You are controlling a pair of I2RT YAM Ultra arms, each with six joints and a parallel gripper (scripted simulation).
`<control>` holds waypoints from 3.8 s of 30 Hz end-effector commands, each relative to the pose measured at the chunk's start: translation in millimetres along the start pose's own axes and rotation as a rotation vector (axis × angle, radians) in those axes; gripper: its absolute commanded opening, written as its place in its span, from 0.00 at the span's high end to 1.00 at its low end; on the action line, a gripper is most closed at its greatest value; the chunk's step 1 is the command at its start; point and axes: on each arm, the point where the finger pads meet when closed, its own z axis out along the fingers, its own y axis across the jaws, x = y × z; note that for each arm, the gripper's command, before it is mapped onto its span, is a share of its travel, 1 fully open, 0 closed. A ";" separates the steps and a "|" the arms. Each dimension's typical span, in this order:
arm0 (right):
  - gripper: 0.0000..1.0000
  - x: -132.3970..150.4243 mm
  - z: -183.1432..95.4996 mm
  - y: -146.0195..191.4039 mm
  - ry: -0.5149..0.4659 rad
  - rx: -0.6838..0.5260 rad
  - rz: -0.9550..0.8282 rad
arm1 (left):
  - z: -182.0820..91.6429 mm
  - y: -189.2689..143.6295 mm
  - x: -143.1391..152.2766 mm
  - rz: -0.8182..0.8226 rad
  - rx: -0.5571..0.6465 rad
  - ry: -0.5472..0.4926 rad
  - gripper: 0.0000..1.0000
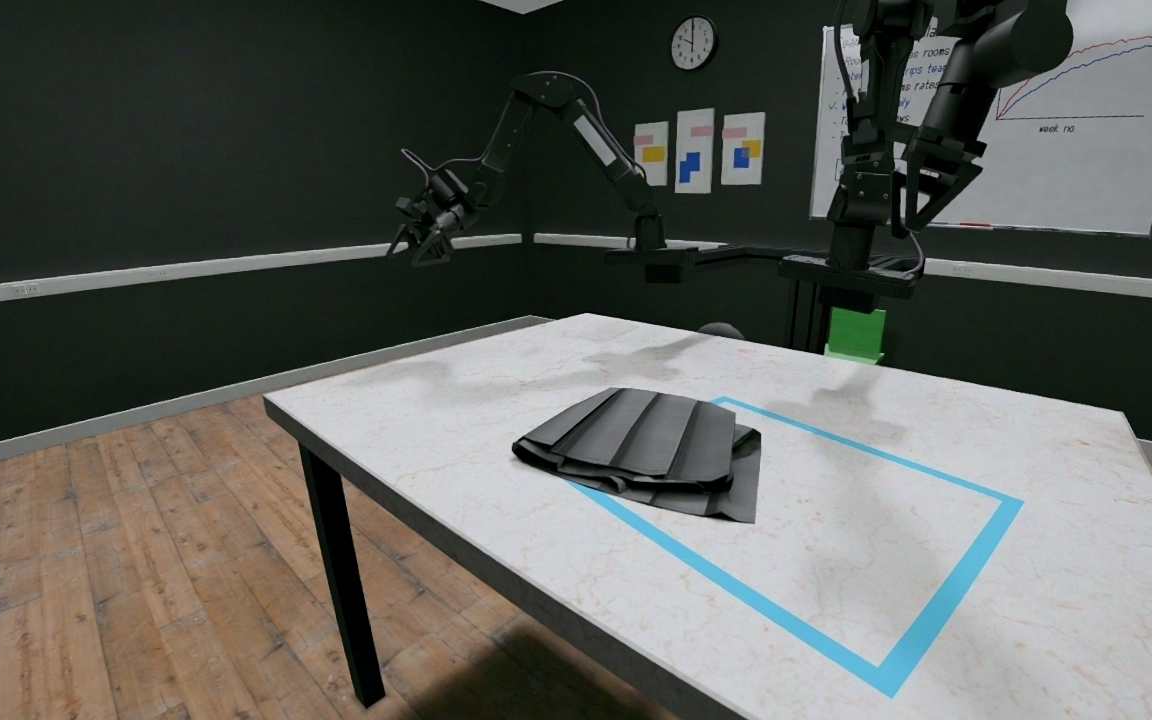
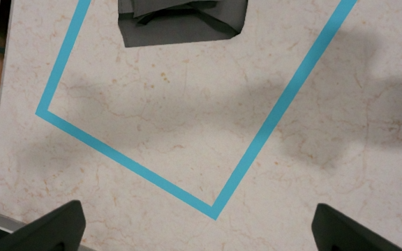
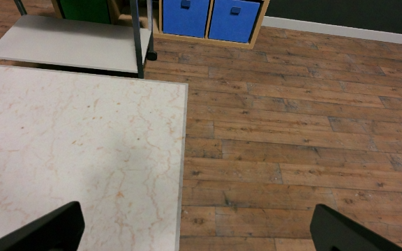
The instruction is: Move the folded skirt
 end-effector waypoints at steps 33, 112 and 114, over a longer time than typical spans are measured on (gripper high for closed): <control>0.10 23.2 -70.2 107.0 0.547 -0.087 0.074 | 55.9 -78.8 83.5 -0.586 -0.183 -0.065 0.10; 0.70 -4.0 117.1 449.3 0.618 -0.119 0.091 | 56.2 -84.5 99.2 -1.211 -0.412 -0.109 0.10; 0.70 2.1 122.5 447.8 0.613 -0.115 0.097 | 56.2 -84.5 99.2 -1.211 -0.412 -0.109 0.10</control>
